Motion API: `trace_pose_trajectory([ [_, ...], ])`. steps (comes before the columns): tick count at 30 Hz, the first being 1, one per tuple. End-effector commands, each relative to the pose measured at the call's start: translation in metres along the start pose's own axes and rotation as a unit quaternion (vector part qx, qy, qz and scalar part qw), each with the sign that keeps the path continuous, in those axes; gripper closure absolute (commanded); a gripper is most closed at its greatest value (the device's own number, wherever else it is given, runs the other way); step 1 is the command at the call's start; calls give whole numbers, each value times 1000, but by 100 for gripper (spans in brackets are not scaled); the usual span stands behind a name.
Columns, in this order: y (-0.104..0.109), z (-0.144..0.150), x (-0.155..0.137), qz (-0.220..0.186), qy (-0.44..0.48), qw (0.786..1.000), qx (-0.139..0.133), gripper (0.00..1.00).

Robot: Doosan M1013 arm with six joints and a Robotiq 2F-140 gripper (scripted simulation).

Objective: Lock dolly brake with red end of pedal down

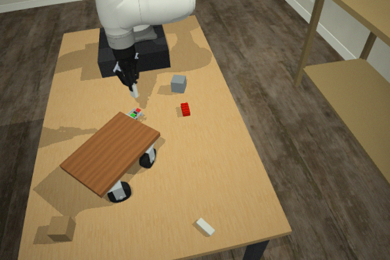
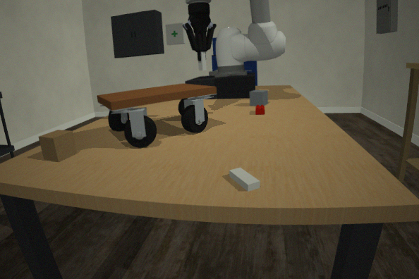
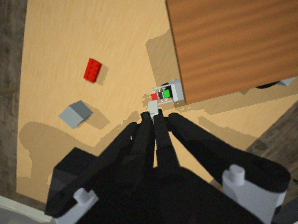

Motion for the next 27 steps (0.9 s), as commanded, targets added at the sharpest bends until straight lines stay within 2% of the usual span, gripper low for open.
trace_pose_trajectory([
  [1,0,0,0,0,0,1000,0,100],
  [18,-1,0,0,0,0,1000,0,100],
  [27,-8,0,0,0,0,1000,0,100],
])
Point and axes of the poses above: the point where the finger pads meet when closed, its own y axis back along the fingers, its own z axis across the jaws, x = y × z, the point moved 8 cm from there along y, back along the fingers, and after that the axes turned 3 degrees about -y, right-handed, at the moved point
